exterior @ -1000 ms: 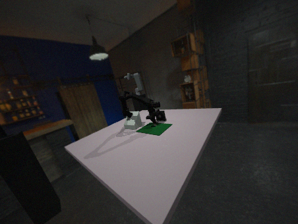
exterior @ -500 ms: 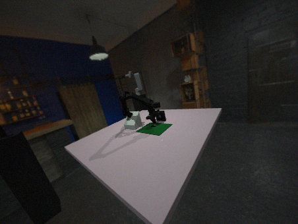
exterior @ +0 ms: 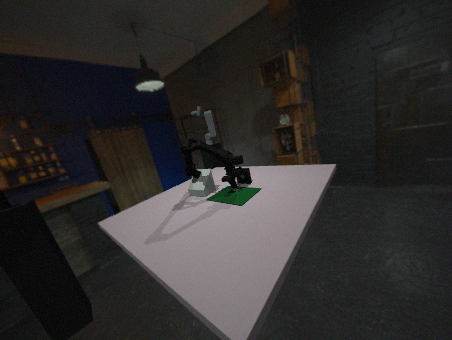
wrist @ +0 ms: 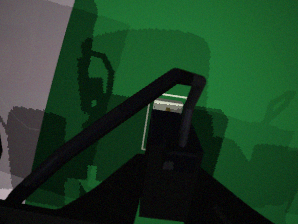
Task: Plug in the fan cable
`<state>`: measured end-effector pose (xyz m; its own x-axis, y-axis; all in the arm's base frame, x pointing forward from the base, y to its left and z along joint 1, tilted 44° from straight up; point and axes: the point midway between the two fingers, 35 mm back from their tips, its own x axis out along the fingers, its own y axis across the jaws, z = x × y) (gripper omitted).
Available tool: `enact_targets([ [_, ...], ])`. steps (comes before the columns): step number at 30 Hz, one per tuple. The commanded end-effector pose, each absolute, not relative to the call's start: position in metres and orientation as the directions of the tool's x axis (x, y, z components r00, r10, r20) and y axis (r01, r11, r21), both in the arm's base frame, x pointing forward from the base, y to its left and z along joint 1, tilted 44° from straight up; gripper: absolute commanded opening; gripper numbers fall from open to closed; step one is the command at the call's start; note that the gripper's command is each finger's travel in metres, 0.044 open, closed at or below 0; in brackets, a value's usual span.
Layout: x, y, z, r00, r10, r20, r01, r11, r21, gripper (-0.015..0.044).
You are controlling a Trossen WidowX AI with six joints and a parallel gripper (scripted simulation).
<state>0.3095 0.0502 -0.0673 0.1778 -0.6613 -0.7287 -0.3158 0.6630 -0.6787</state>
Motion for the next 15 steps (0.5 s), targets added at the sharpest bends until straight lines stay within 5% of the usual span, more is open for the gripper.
enact_targets([
  [1, 0.3096, 0.0492, -0.0678, 0.179, -0.664, -0.726, -0.319, 0.659, -0.682, 0.0000],
  [15, 0.3109, 0.0453, -0.0720, 0.179, -0.665, -0.725, -0.318, 0.659, -0.682, 0.0000],
])
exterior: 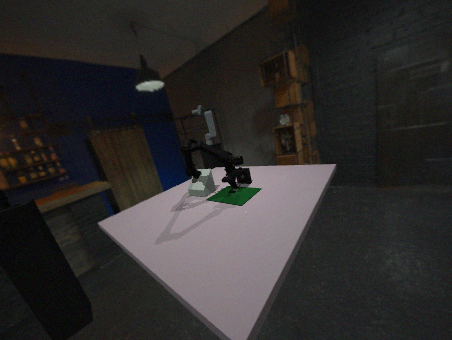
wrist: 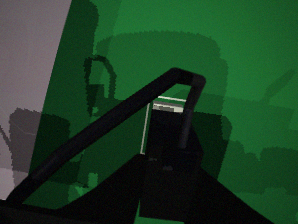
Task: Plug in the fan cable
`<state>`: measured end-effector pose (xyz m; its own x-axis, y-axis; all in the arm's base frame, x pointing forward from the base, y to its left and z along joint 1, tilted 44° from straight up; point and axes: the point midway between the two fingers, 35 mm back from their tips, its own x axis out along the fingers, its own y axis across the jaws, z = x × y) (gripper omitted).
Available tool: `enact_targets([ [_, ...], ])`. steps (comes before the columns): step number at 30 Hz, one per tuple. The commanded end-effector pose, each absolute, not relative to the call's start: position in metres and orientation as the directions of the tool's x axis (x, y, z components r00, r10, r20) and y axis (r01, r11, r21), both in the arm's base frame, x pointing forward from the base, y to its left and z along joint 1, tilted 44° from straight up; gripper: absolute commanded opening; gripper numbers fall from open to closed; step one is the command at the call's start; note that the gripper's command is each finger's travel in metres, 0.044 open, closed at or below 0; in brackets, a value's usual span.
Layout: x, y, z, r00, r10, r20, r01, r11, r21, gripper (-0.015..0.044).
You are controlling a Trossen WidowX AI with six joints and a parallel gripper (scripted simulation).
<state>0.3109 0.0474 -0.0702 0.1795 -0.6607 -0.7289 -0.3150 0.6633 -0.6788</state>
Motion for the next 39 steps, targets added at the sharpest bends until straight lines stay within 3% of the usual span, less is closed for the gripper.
enact_targets([
  [1, 0.311, 0.045, -0.072, 0.179, -0.665, -0.725, -0.318, 0.659, -0.682, 0.0000],
  [21, 0.313, 0.037, -0.081, 0.179, -0.665, -0.725, -0.318, 0.658, -0.682, 0.0000],
  [31, 0.313, 0.040, -0.079, 0.182, -0.661, -0.728, -0.318, 0.662, -0.679, 0.0260],
  [39, 0.303, 0.078, -0.039, 0.179, -0.663, -0.727, -0.319, 0.660, -0.680, 0.0260],
])
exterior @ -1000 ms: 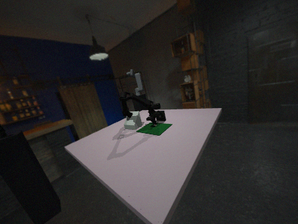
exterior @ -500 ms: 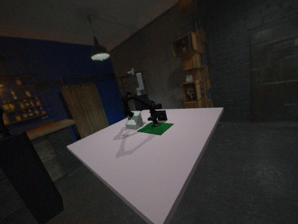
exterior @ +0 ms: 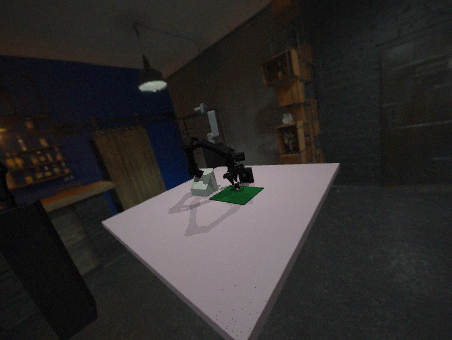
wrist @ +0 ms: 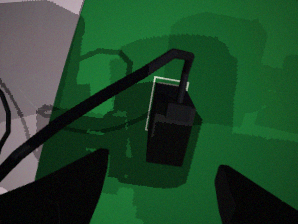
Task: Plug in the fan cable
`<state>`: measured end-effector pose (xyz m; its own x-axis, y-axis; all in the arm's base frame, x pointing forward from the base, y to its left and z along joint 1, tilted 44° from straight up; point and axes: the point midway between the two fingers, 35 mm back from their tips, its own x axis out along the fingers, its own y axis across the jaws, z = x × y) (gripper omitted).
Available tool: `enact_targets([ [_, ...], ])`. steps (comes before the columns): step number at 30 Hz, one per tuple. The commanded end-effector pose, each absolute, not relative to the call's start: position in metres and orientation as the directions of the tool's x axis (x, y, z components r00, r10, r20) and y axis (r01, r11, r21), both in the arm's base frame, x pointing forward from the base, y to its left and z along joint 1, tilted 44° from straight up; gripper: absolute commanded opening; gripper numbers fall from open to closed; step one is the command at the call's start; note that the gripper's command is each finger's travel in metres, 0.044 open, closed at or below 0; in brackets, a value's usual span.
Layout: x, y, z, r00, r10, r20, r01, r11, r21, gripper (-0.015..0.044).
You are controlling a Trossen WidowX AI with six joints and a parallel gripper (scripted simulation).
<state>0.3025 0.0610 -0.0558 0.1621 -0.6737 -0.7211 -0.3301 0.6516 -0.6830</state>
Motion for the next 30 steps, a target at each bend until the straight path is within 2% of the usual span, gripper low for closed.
enact_targets([
  [1, 0.303, 0.078, -0.039, 0.179, -0.663, -0.727, -0.319, 0.660, -0.680, 0.0260],
  [5, 0.302, 0.072, -0.033, 0.179, -0.662, -0.728, -0.319, 0.660, -0.680, 0.0260],
  [15, 0.270, -0.011, 0.033, 0.177, -0.667, -0.724, -0.320, 0.657, -0.683, 0.0260],
  [30, 0.269, -0.012, 0.034, 0.177, -0.667, -0.724, -0.320, 0.656, -0.683, 0.0260],
])
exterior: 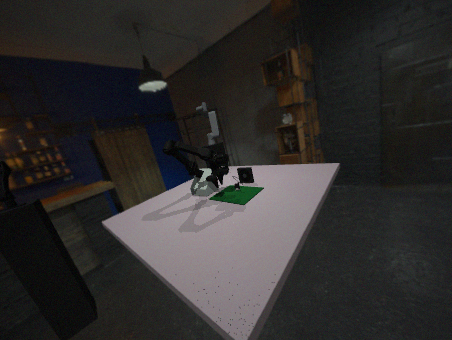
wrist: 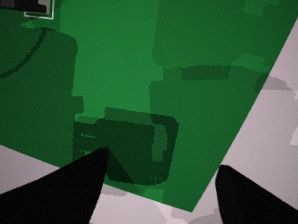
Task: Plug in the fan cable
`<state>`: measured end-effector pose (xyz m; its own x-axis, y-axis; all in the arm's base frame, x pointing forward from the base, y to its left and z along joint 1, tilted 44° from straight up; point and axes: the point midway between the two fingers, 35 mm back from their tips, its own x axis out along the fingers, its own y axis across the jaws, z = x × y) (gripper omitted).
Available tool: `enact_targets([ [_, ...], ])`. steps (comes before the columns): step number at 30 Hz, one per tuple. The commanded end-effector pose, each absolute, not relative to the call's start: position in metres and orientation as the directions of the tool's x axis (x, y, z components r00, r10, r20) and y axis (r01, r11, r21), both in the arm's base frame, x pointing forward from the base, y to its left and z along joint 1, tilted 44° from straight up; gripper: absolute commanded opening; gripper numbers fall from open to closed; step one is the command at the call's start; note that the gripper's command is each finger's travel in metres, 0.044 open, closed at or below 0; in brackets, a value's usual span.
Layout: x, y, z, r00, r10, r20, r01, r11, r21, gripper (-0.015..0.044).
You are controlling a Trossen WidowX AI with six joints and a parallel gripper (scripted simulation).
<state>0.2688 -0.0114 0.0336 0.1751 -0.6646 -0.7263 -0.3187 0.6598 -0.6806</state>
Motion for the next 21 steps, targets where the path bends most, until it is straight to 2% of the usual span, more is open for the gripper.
enact_targets([
  [1, 0.2688, -0.0120, 0.0340, 0.177, -0.667, -0.724, -0.320, 0.656, -0.683, 0.0260],
  [21, 0.2686, -0.0115, 0.0336, 0.175, -0.665, -0.726, -0.319, 0.660, -0.681, 0.0260],
])
